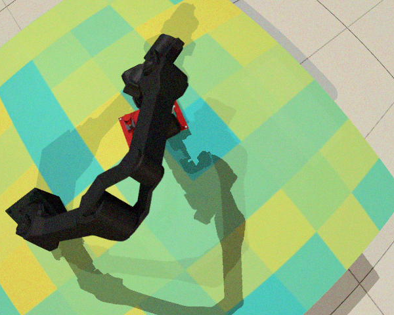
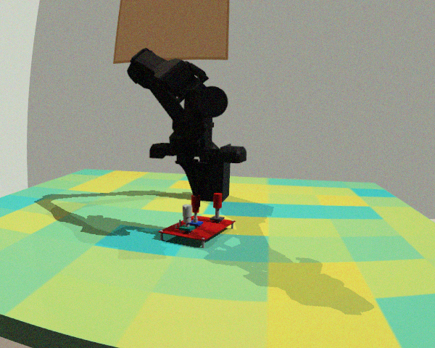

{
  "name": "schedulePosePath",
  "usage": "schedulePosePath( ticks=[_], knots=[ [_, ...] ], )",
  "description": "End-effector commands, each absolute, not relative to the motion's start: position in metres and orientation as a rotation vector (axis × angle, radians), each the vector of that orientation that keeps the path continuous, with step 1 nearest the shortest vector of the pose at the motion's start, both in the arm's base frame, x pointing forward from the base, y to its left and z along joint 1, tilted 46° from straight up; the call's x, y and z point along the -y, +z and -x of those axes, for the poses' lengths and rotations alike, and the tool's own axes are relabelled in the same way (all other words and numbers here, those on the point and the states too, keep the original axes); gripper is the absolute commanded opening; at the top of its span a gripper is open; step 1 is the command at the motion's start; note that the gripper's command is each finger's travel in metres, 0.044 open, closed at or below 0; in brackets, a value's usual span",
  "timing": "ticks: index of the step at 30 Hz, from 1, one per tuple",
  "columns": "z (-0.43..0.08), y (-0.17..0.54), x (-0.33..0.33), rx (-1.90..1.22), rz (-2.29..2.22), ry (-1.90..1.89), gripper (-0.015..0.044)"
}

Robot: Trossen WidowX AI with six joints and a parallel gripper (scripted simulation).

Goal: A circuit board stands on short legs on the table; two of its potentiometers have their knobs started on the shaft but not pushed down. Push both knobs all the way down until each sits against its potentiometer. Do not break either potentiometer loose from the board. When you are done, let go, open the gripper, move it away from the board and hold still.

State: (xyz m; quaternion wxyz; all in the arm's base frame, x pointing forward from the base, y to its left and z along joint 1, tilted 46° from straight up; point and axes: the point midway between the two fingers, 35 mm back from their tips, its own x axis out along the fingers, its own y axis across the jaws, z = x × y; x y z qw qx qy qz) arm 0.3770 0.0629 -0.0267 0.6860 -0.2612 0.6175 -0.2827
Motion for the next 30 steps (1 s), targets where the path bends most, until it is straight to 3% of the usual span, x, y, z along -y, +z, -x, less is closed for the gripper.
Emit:
schedulePosePath(
  ticks=[1, 30],
  knots=[
    [-0.377, -0.0264, -0.0628, -1.382, 0.59, -0.633, 0.0],
    [-0.3776, -0.0322, -0.0567, -1.382, 0.59, -0.633, 0.0]
  ],
)
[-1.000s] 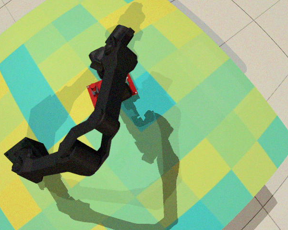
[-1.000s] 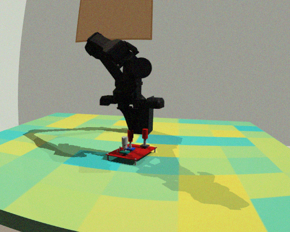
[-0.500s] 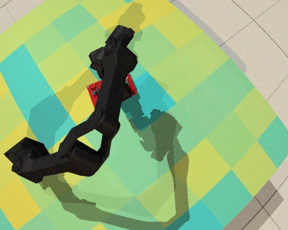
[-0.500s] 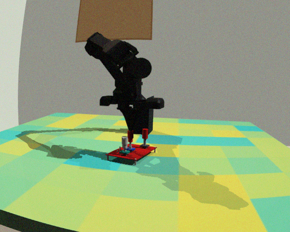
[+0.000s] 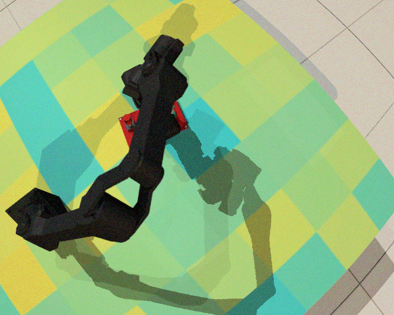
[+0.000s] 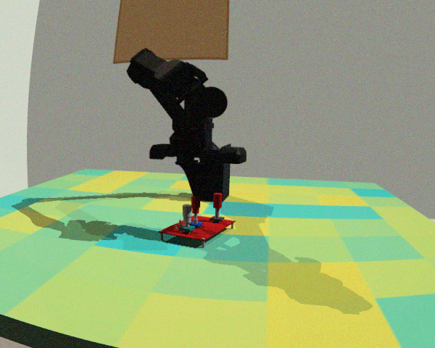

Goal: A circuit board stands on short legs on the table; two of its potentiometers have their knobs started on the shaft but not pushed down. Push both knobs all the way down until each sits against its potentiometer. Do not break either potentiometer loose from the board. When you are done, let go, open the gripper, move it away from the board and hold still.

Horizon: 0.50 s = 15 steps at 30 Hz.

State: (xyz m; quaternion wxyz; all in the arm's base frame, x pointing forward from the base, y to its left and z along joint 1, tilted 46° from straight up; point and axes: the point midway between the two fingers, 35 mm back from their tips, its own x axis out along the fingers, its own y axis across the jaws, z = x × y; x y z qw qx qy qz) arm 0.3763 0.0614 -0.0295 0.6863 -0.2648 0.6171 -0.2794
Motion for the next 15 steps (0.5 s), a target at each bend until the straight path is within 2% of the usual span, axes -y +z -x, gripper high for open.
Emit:
schedulePosePath(
  ticks=[1, 15],
  knots=[
    [-0.3776, -0.0322, -0.0567, -1.382, 0.59, -0.633, 0.0],
    [-0.3779, -0.0351, -0.0537, -1.382, 0.59, -0.634, 0.0]
  ],
)
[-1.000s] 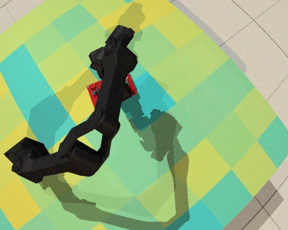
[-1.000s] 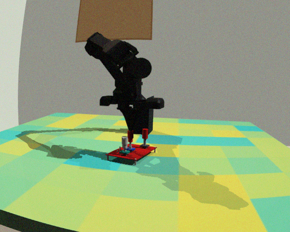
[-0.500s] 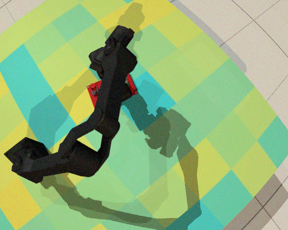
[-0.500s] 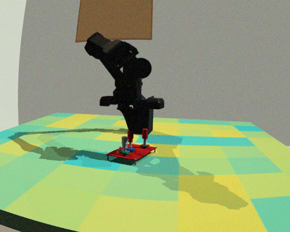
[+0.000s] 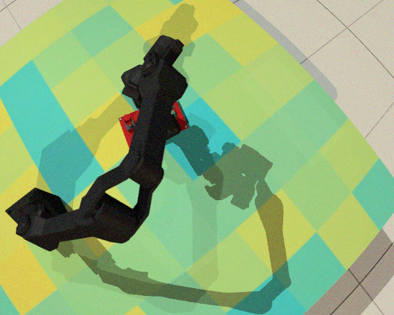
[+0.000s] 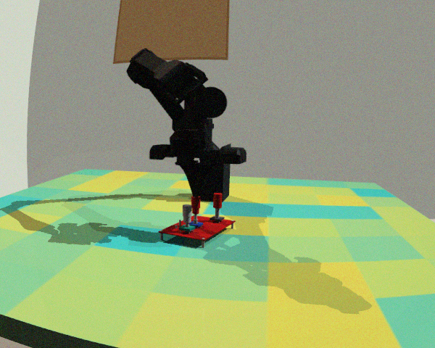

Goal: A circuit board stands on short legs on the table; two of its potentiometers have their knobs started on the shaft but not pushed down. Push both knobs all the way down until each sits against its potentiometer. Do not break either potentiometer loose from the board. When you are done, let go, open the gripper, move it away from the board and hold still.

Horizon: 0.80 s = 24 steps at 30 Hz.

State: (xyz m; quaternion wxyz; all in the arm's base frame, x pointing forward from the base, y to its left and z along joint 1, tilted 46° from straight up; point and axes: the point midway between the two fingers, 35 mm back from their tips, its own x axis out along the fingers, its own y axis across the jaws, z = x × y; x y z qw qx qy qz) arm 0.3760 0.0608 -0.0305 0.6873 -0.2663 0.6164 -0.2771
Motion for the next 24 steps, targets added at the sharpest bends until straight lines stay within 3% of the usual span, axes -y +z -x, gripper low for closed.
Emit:
schedulePosePath(
  ticks=[1, 24],
  knots=[
    [-0.3779, -0.0351, -0.0537, -1.382, 0.59, -0.634, 0.0],
    [-0.3786, -0.0408, -0.0478, -1.381, 0.591, -0.634, 0.0]
  ],
)
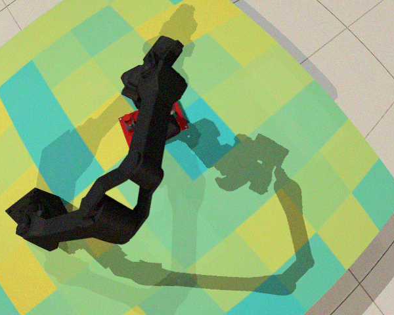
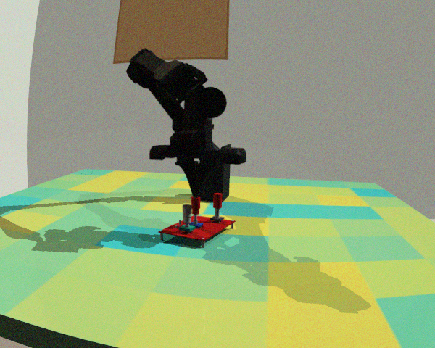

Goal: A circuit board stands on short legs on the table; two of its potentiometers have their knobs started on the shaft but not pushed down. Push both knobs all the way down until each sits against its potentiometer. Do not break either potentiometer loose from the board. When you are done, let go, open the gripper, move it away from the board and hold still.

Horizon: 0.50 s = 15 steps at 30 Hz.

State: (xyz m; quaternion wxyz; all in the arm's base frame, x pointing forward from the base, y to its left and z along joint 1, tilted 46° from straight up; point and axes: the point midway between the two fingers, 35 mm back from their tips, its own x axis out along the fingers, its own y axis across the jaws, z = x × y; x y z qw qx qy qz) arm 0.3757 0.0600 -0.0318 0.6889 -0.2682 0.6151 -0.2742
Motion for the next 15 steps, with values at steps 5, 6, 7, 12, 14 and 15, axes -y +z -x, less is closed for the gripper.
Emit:
schedulePosePath(
  ticks=[5, 6, 7, 12, 14, 15],
  knots=[
    [-0.3786, -0.0409, -0.0477, -1.381, 0.591, -0.634, 0.0],
    [-0.3786, -0.0409, -0.0477, -1.381, 0.591, -0.634, 0.0],
    [-0.3786, -0.0409, -0.0477, -1.381, 0.591, -0.634, 0.0],
    [-0.3787, -0.0419, -0.0467, -1.381, 0.591, -0.634, 0.0],
    [-0.3788, -0.0431, -0.0454, -1.381, 0.591, -0.634, 0.0],
    [-0.3789, -0.0437, -0.0448, -1.381, 0.591, -0.634, 0.0]
  ],
)
